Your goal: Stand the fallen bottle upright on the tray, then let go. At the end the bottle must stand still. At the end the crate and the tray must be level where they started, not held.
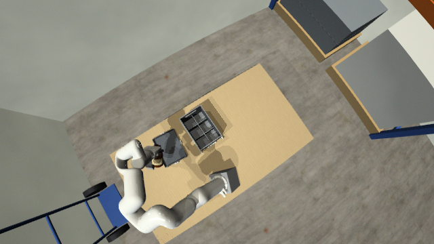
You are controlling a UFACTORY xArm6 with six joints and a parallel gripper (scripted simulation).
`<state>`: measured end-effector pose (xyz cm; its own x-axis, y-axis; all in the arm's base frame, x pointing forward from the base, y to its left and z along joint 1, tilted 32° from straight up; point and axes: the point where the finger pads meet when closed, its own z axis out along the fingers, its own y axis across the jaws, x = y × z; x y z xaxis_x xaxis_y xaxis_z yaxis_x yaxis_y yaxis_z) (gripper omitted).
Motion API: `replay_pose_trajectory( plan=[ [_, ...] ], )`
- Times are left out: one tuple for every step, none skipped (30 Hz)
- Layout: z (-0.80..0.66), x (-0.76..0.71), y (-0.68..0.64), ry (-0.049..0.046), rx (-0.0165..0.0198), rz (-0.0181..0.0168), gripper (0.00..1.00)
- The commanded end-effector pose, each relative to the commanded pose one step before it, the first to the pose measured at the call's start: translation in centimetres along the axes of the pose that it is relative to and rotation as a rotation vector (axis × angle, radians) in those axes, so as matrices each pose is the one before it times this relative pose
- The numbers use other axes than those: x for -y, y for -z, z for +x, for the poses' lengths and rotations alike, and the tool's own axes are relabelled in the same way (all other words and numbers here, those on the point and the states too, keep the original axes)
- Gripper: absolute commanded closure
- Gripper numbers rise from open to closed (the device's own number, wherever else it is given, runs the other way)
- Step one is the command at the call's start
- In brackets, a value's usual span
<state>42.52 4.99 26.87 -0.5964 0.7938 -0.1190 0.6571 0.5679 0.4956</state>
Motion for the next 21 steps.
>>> replay_pose_trajectory(
  plan=[
    [-0.075, -0.101, 0.126, -0.00008, 0.02248, -0.00267, 1.0],
    [-0.003, -0.011, 0.01, 0.00011, 0.00364, -0.00078, 1.0],
    [-0.003, -0.01, 0.009, 0.0001, 0.00315, -0.0007, 1.0],
    [-0.002, -0.009, 0.008, 0.00009, 0.00266, -0.00062, 1.0],
    [-0.002, -0.008, 0.007, 0.00007, 0.00218, -0.00052, 1.0],
    [-0.002, -0.006, 0.005, 0.00006, 0.00172, -0.00043, 1.0],
    [-0.001, -0.005, 0.004, 0.00005, 0.0013, -0.00033, 1.0],
    [-0.001, -0.003, 0.003, 0.00003, 0.00091, -0.00023, 1.0],
    [-0.001, -0.002, 0.002, 0.00002, 0.00058, -0.00015, 1.0],
    [0.0, -0.001, 0.001, 0.00001, 0.00031, -0.00008, 1.0],
    [0.0, 0.0, 0.0, 0.0, 0.00012, -0.00003, 1.0],
    [0.0, 0.0, 0.0, 0.0, 0.00002, 0.0, 1.0],
    [0.0, 0.0, 0.0, 0.0, 0.0, 0.0, 1.0],
    [0.0, 0.0, 0.0, 0.0, 0.0, 0.0, 1.0],
    [0.0, 0.0, 0.0, 0.0, 0.0, 0.0, 1.0],
    [0.0, 0.0, 0.0, 0.0, 0.0, 0.0, 1.0],
    [0.0, 0.0, 0.0, 0.0, 0.0, 0.0, 1.0],
    [0.0, 0.0, 0.0, 0.0, 0.0, 0.0, 1.0],
    [0.0, 0.0, 0.0, 0.0, 0.0, 0.0, 1.0],
    [0.0, 0.0, 0.0, 0.0, 0.0, 0.0, 1.0],
    [0.0, 0.0, 0.0, 0.0, 0.0, 0.0, 1.0]
  ],
)
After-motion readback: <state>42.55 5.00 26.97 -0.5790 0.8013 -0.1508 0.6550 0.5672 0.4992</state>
